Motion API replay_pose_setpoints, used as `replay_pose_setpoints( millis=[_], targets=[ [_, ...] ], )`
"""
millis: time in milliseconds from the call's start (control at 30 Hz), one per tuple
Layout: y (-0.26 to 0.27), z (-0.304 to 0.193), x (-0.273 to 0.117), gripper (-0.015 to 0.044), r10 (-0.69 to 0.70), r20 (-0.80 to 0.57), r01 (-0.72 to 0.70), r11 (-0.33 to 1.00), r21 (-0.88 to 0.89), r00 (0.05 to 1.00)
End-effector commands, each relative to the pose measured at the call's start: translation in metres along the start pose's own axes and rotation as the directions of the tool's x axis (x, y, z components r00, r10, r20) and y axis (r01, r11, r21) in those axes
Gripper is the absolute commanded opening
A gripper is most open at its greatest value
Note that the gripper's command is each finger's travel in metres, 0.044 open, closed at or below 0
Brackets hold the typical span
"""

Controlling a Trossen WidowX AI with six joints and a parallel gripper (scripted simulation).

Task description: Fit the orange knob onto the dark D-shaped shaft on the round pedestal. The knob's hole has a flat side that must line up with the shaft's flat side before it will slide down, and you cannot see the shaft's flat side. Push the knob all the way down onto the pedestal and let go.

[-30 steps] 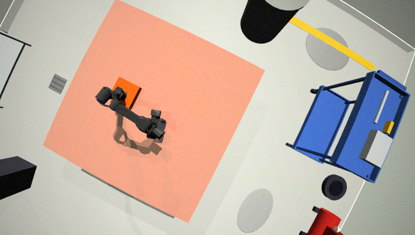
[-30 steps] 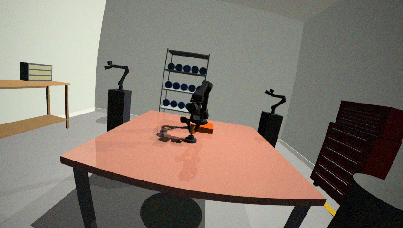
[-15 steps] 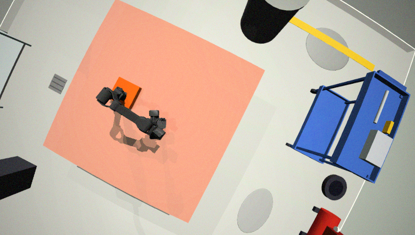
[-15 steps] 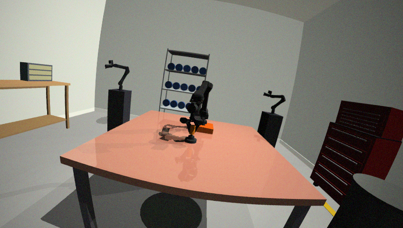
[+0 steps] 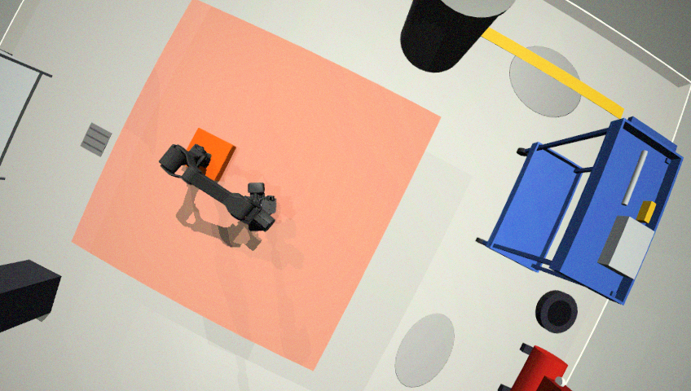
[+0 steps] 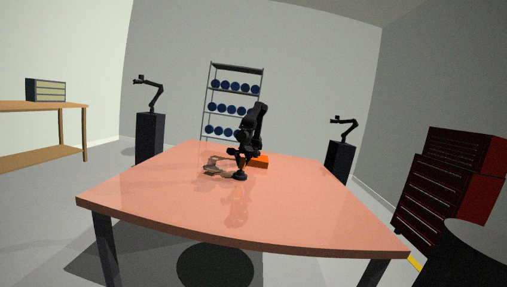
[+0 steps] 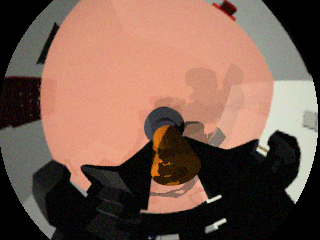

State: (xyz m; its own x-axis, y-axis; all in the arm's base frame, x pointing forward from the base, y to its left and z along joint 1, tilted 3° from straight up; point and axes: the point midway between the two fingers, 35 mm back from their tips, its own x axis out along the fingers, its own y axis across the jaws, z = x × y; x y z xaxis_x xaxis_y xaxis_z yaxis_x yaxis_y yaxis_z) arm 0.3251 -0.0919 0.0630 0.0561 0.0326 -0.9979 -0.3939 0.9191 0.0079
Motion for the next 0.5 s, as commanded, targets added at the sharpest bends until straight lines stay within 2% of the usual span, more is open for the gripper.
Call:
replay_pose_setpoints(
  millis=[0, 300, 467],
  targets=[
    [0.0007, -0.0006, 0.0006, 0.0, 0.002, -0.001, -0.002, 1.0, -0.007, 1.0],
    [0.0001, 0.0003, -0.0051, 0.0, 0.002, -0.001, -0.002, 1.0, -0.016, 1.0],
    [-0.001, 0.0016, -0.0048, 0.0, 0.002, -0.001, -0.002, 0.985, -0.174, 1.0]
  ],
)
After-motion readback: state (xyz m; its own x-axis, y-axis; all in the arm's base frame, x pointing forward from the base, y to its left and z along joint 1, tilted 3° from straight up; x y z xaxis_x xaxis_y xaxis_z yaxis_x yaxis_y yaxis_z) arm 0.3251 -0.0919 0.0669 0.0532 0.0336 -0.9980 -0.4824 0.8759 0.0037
